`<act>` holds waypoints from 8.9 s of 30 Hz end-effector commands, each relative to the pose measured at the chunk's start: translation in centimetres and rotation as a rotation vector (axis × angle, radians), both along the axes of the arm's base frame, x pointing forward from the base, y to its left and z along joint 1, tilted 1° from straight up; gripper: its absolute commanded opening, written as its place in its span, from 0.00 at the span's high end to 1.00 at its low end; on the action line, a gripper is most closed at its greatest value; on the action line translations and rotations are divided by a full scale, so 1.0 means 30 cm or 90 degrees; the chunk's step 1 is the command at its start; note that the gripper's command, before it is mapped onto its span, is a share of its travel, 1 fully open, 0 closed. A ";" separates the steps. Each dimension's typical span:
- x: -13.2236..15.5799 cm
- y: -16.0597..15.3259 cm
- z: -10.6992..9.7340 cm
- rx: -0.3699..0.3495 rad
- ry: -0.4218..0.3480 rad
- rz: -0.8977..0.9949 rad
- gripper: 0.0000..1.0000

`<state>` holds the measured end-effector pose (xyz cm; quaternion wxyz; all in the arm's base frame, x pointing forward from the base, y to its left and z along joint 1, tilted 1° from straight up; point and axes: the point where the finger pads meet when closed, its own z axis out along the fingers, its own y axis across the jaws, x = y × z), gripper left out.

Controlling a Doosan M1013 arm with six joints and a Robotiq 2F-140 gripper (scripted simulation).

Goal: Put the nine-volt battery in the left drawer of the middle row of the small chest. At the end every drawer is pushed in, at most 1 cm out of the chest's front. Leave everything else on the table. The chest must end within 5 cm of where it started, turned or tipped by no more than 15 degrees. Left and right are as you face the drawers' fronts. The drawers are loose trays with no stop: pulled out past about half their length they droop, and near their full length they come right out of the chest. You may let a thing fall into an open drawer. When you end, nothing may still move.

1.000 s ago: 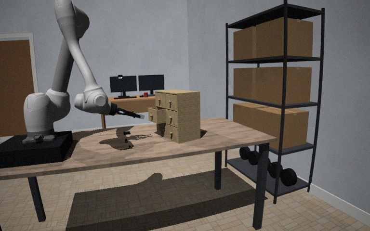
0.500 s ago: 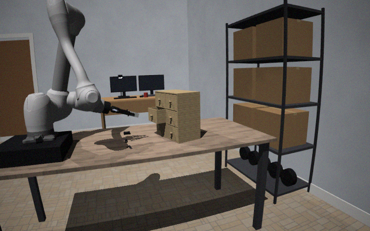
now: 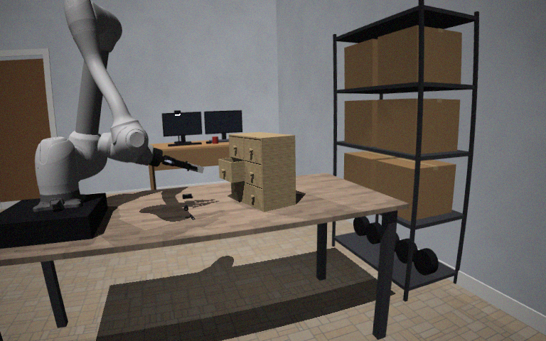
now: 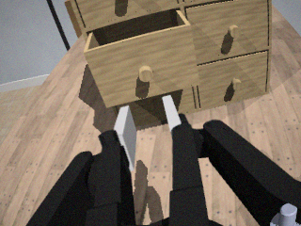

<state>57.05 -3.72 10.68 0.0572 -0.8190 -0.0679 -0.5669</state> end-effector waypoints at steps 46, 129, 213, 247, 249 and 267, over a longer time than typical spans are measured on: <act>-0.147 -0.031 0.149 -0.057 0.333 0.006 0.80; -0.053 0.622 -0.203 -0.009 0.769 -0.163 0.80; -0.048 0.674 -0.412 -0.002 0.770 -0.174 0.74; -0.048 0.674 -0.412 -0.002 0.770 -0.174 0.74; -0.049 0.674 -0.412 -0.002 0.770 -0.174 0.74; -0.055 0.678 -0.412 -0.002 0.770 -0.174 0.74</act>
